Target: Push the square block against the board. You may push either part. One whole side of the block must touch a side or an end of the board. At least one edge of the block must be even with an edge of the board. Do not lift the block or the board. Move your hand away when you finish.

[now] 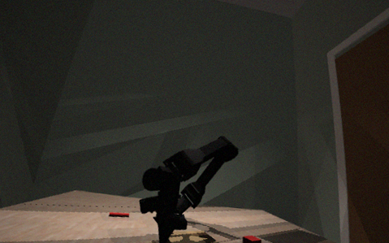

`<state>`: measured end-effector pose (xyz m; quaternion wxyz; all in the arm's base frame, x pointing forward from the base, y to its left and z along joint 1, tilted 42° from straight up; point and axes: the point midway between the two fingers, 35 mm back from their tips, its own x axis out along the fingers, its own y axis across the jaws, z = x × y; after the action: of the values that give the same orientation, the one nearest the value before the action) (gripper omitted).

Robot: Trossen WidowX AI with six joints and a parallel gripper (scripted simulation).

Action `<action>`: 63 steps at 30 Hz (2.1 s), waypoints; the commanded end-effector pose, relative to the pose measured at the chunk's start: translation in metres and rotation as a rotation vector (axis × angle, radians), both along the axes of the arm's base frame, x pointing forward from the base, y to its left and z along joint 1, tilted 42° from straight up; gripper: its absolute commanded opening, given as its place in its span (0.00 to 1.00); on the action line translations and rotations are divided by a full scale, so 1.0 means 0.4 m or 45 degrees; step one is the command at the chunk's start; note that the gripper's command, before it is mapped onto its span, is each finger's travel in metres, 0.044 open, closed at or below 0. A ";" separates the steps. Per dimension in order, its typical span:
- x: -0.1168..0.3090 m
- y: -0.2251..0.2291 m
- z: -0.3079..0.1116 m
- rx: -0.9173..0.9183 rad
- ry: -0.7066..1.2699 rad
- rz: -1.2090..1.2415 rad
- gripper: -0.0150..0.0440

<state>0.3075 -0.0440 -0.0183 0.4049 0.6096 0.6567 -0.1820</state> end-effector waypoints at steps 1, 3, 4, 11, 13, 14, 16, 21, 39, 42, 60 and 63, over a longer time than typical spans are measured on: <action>-0.003 0.006 -0.001 0.010 0.009 -0.001 0.25; -0.002 0.004 -0.003 0.010 0.009 -0.001 0.25; -0.001 0.002 -0.004 0.010 0.009 -0.001 0.25; 0.009 -0.018 -0.020 0.009 0.008 -0.002 0.25; 0.012 -0.024 -0.024 0.008 0.008 -0.002 0.25; 0.014 -0.027 -0.027 0.008 0.008 -0.002 0.25; 0.017 -0.033 -0.032 0.008 0.008 -0.002 0.25; 0.023 -0.049 -0.044 0.007 0.008 -0.002 0.25; 0.020 -0.164 0.038 0.004 0.008 -0.001 0.25; 0.020 -0.164 0.038 0.004 0.008 -0.001 0.25; 0.024 -0.090 0.107 -0.057 -0.440 0.495 0.25; 0.022 -0.075 0.122 -0.068 -0.525 0.596 0.25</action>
<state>0.3186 -0.0813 0.0248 0.5545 0.4828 0.6778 -0.0102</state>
